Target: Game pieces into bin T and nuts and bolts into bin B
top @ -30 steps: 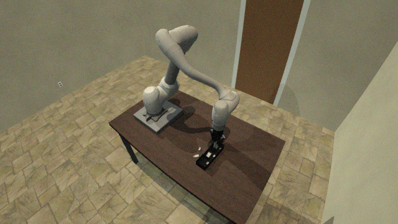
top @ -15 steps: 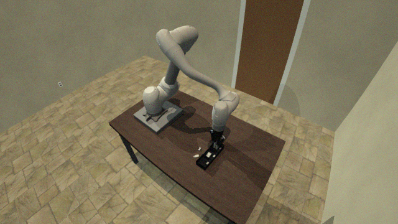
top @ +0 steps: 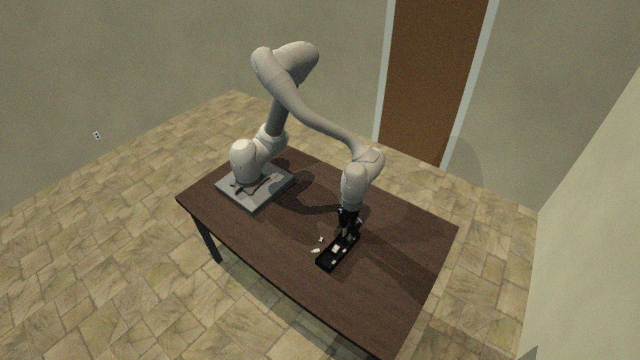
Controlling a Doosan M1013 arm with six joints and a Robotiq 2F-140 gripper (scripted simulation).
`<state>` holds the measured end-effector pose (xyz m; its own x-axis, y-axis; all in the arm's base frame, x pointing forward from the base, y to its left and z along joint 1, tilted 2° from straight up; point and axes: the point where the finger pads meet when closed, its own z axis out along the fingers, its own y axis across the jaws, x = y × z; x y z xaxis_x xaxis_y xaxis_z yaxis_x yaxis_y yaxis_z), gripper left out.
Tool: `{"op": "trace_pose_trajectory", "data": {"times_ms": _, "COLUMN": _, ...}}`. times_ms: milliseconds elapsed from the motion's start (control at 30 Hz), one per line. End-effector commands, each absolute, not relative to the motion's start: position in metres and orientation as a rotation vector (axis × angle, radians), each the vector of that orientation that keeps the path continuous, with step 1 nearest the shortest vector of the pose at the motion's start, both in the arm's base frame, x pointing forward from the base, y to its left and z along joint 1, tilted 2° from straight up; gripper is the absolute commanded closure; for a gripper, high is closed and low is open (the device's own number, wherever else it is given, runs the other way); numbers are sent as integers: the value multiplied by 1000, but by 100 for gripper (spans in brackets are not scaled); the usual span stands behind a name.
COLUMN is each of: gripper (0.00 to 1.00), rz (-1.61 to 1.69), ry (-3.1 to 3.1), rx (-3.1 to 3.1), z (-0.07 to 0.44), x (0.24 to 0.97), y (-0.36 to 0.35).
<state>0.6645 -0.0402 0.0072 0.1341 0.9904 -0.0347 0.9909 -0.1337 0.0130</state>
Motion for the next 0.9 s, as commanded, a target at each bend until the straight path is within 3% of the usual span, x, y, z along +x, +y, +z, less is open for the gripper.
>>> {"op": "trace_pose_trajectory", "data": {"times_ms": 0, "gripper": 81, "rz": -27, "ry": 2046, "rx": 2341, "z": 7, "x": 665, "y": -40}}
{"op": "trace_pose_trajectory", "data": {"times_ms": 867, "gripper": 81, "rz": -27, "ry": 2046, "rx": 2341, "z": 49, "x": 664, "y": -39}}
